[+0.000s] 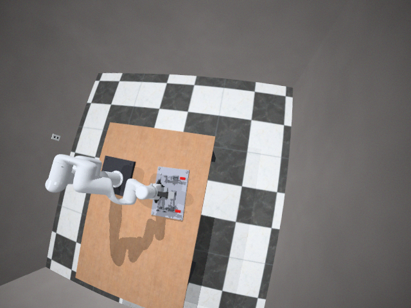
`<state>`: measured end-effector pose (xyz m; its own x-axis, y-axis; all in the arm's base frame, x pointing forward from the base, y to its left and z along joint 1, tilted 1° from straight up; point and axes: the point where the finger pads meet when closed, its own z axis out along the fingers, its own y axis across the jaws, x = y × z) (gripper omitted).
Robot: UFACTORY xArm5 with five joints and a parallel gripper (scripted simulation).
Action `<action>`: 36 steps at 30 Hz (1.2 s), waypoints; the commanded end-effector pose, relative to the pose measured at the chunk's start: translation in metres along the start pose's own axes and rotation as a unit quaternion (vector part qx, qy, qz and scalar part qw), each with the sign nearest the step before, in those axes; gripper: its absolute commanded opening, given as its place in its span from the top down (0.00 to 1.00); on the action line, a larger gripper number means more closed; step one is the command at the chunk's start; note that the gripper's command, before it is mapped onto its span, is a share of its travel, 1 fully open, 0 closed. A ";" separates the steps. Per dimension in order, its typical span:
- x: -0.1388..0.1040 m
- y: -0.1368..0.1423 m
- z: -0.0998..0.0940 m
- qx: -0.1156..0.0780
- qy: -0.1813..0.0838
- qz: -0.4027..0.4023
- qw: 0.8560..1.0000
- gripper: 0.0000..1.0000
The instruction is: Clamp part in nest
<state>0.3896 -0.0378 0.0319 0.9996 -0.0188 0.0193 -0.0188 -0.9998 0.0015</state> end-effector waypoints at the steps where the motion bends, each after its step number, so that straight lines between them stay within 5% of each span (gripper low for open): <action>1: 0.001 0.000 -0.001 0.000 0.002 0.000 1.000 1.00; 36: 0.002 0.001 0.002 0.000 0.002 0.000 1.000 1.00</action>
<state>0.3902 -0.0383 0.0298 0.9996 -0.0187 0.0193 -0.0188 -0.9998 0.0016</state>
